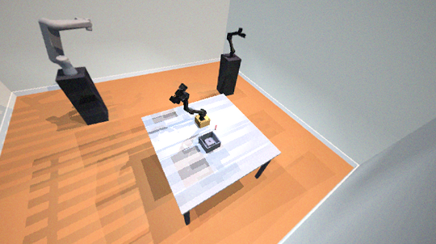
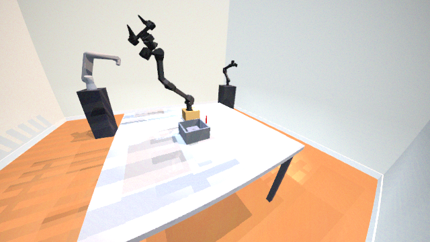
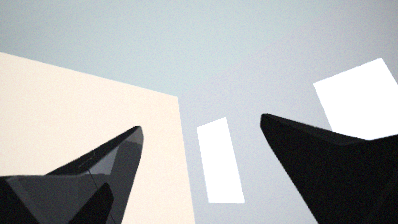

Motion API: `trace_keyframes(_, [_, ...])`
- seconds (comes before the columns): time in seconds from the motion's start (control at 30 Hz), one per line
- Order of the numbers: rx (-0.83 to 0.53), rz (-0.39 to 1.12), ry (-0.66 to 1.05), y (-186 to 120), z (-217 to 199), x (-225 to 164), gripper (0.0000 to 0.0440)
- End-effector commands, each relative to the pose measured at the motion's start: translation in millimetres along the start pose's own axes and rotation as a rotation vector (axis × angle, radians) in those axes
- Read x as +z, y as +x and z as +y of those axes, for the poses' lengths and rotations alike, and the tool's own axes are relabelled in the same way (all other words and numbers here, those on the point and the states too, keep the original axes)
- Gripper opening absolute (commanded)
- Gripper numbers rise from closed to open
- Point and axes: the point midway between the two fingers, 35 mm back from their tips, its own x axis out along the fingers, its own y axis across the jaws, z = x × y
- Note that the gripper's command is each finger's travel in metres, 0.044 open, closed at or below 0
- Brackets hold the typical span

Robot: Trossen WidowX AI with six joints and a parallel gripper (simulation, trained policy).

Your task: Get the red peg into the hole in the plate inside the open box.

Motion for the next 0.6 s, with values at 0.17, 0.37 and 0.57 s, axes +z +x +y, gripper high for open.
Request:
trace_keyframes(0.17, [-0.106, 0.071, -0.160, -21, -32, -30, 0.0440])
trace_keyframes(0.37, [-0.211, 0.151, -0.323, -46, -72, -53, 0.0440])
trace_keyframes(0.57, [-0.311, 0.223, -0.492, -75, -115, -66, 0.0440])
